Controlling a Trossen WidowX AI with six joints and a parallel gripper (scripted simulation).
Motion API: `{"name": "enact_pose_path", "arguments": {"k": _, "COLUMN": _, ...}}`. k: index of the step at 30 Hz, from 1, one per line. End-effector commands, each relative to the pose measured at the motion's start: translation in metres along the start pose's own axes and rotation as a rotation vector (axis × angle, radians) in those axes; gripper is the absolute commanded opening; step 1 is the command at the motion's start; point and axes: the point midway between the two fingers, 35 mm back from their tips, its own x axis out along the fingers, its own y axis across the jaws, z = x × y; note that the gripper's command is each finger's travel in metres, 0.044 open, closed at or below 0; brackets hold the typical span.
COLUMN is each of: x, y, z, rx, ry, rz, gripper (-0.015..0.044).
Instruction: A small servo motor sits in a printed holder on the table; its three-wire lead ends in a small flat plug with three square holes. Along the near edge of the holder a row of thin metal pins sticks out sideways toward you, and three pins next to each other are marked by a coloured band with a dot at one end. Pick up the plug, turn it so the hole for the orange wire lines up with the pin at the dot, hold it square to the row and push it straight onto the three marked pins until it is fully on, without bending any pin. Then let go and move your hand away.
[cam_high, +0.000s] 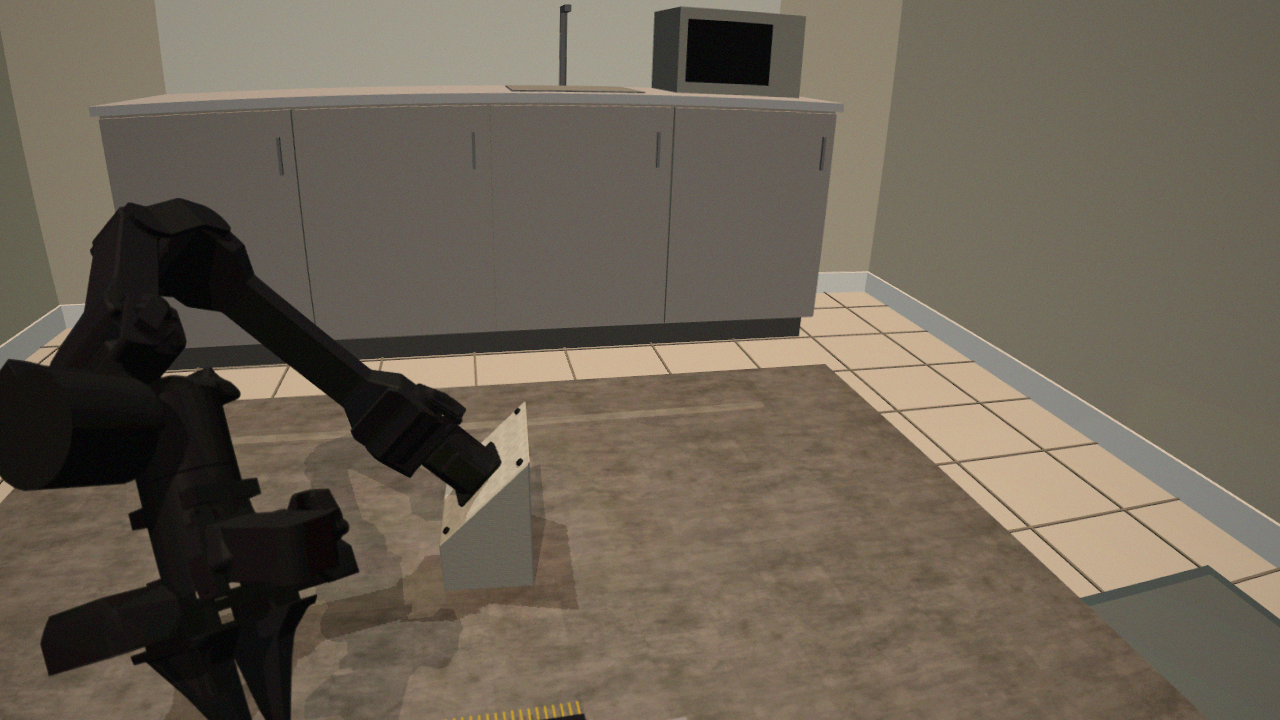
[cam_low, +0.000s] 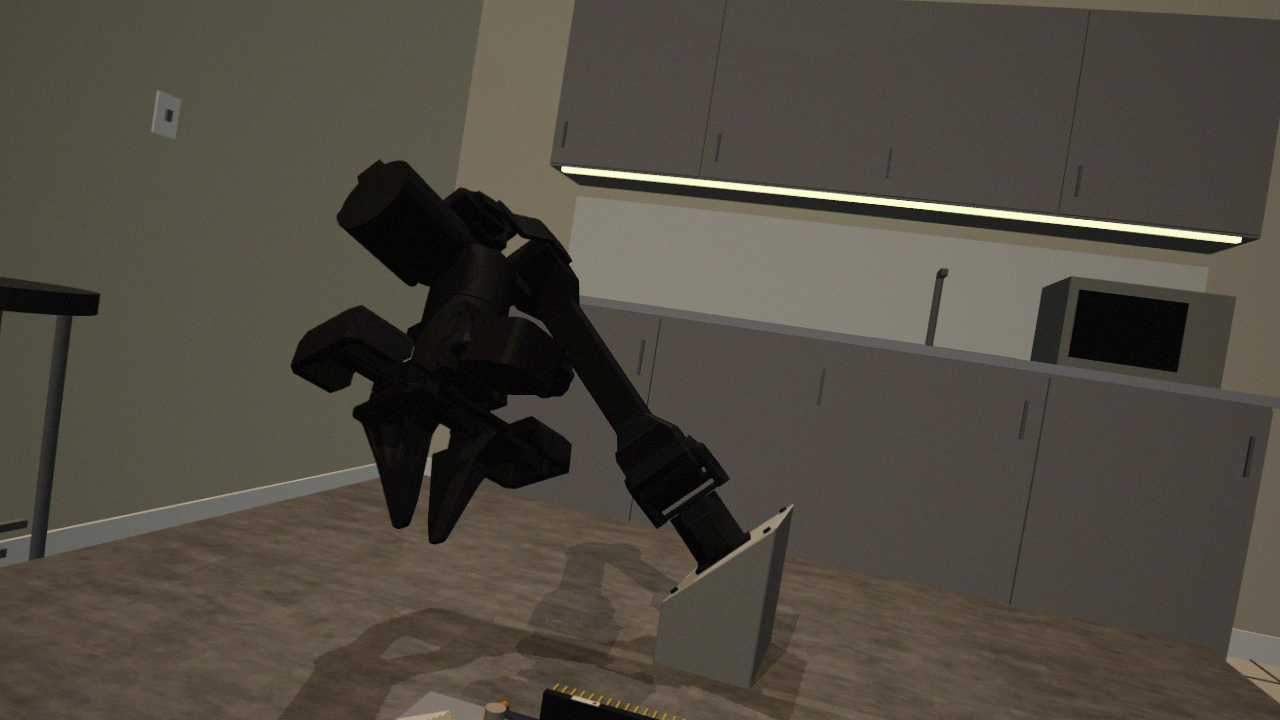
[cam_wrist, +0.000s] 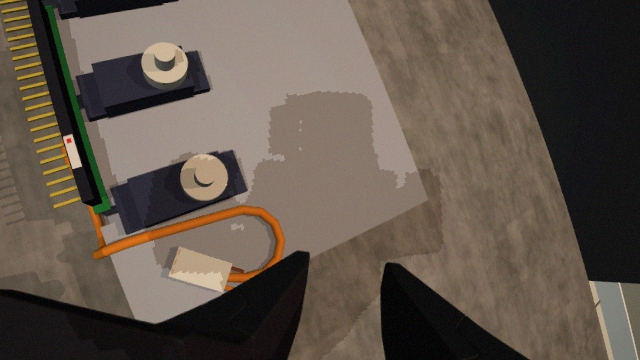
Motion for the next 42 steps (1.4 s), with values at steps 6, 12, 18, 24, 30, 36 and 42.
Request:
{"name": "enact_pose_path", "arguments": {"k": 6, "x": 0.019, "y": 0.011, "z": -0.007, "rx": -0.272, "ry": 0.083, "rz": 0.132, "gripper": 0.0115}}
{"name": "enact_pose_path", "arguments": {"k": 12, "x": 0.028, "y": 0.018, "z": -0.012, "rx": -0.446, "ry": 0.117, "rz": 0.223, "gripper": 0.0115}}
{"name": "enact_pose_path", "arguments": {"k": 18, "x": 0.037, "y": 0.025, "z": -0.016, "rx": -0.621, "ry": 0.140, "rz": 0.317, "gripper": 0.0115}}
{"name": "enact_pose_path", "arguments": {"k": 24, "x": 0.045, "y": 0.032, "z": -0.021, "rx": -0.798, "ry": 0.151, "rz": 0.416, "gripper": 0.0115}}
{"name": "enact_pose_path", "arguments": {"k": 30, "x": 0.053, "y": 0.038, "z": -0.026, "rx": -0.975, "ry": 0.149, "rz": 0.518, "gripper": 0.0115}}
{"name": "enact_pose_path", "arguments": {"k": 36, "x": 0.059, "y": 0.043, "z": -0.031, "rx": -1.153, "ry": 0.134, "rz": 0.623, "gripper": 0.0115}}
{"name": "enact_pose_path", "arguments": {"k": 42, "x": 0.063, "y": 0.046, "z": -0.034, "rx": -1.256, "ry": 0.120, "rz": 0.685, "gripper": 0.0115}}
